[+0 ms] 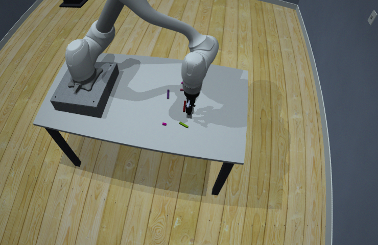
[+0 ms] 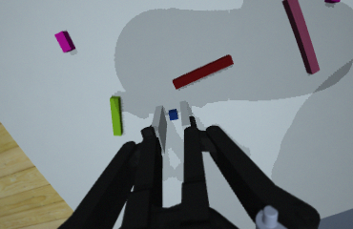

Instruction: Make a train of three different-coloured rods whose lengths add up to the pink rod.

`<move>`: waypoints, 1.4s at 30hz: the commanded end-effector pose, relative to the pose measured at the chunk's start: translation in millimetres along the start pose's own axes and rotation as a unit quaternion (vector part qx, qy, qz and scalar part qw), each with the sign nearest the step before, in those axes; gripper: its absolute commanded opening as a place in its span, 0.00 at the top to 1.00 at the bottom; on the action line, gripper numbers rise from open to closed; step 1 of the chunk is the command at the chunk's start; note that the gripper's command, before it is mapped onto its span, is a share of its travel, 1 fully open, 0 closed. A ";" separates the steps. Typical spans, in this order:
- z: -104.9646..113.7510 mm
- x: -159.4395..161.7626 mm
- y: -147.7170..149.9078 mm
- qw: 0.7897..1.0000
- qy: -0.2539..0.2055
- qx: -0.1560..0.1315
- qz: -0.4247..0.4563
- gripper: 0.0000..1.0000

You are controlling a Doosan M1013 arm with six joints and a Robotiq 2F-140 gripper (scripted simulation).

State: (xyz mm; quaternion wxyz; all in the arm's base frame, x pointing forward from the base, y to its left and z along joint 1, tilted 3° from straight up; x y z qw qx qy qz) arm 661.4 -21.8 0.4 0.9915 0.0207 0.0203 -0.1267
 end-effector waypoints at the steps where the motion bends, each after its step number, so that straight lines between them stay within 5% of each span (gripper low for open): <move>1: 0.1 0.0 0.0 1.000 0.000 0.000 0.000 0.85; 32: 0.1 0.0 0.0 1.000 0.000 0.000 0.000 0.85; 33: 0.1 0.0 0.0 1.000 0.000 0.000 0.000 0.97; 42: 0.1 0.0 0.0 1.000 0.000 0.000 0.000 0.97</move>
Point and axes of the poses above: the point where the finger pads meet when closed, its own z axis back along the fingers, its own y axis across the jaws, x = y × z, the point moved 9 cm from there along z, back along the fingers, and after that the axes turned 12 degrees about -z, right-handed, at the moved point
